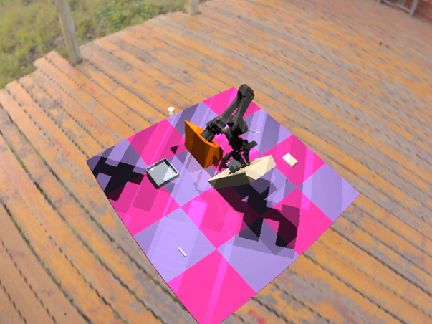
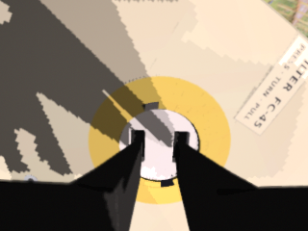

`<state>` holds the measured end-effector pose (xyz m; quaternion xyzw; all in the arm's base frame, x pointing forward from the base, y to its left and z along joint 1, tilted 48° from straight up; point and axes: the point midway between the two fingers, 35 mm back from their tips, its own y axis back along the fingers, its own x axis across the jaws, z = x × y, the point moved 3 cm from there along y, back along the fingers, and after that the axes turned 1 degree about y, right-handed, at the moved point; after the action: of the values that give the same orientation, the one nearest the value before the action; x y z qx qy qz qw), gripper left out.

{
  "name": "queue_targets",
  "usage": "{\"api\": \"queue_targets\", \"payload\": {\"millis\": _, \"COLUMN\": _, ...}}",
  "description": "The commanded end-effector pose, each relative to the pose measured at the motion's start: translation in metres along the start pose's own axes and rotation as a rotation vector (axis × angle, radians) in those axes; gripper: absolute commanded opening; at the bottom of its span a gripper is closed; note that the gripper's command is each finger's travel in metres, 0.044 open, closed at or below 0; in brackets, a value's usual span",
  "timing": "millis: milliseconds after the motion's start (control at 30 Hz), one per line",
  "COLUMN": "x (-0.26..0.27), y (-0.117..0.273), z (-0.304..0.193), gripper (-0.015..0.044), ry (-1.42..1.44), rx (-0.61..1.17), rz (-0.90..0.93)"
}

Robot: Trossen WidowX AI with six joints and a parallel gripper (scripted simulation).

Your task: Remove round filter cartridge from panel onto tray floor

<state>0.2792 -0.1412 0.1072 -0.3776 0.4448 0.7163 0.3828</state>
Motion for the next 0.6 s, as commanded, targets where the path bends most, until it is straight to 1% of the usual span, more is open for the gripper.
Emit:
{"api": "queue_targets", "payload": {"millis": 0, "x": 0.0011, "y": -0.0001, "z": 0.0000, "gripper": 0.0092, "ry": -0.006, "rx": 0.003, "rz": 0.003}}
{"api": "queue_targets", "payload": {"millis": 567, "x": 0.0005, "y": -0.0041, "z": -0.0001, "gripper": 0.0092, "ry": -0.006, "rx": 0.003, "rz": 0.002}}
